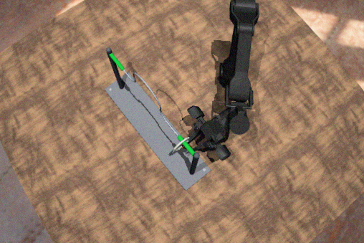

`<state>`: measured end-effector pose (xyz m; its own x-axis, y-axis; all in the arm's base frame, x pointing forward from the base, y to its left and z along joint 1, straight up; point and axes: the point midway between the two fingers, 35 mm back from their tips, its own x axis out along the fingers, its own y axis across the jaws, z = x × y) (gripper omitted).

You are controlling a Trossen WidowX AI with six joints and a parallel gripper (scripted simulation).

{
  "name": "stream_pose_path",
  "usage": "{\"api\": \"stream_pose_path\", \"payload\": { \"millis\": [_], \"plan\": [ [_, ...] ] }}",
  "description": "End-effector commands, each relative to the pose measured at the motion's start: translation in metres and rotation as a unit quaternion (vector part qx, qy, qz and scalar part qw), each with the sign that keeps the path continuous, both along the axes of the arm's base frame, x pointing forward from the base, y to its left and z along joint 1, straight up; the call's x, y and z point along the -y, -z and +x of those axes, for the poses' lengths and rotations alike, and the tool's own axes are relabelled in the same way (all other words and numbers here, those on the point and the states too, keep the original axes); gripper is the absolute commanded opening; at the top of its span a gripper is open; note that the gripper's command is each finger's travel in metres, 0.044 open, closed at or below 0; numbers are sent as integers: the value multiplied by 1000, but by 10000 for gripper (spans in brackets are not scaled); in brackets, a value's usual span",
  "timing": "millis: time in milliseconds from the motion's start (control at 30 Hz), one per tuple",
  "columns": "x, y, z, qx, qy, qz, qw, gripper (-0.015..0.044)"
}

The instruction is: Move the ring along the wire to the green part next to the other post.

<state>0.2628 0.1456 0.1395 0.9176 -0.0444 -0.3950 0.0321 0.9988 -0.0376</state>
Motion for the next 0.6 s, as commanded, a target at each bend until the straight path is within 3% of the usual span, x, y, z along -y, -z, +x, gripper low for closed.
{"api": "stream_pose_path", "payload": {
  "millis": [0, 567],
  "plan": [
    [0, -1, -3, -1, 1, 1, 1000, 160],
    [-2, -19, -46, -1, 4, 0, 1000, 160]
  ]
}}
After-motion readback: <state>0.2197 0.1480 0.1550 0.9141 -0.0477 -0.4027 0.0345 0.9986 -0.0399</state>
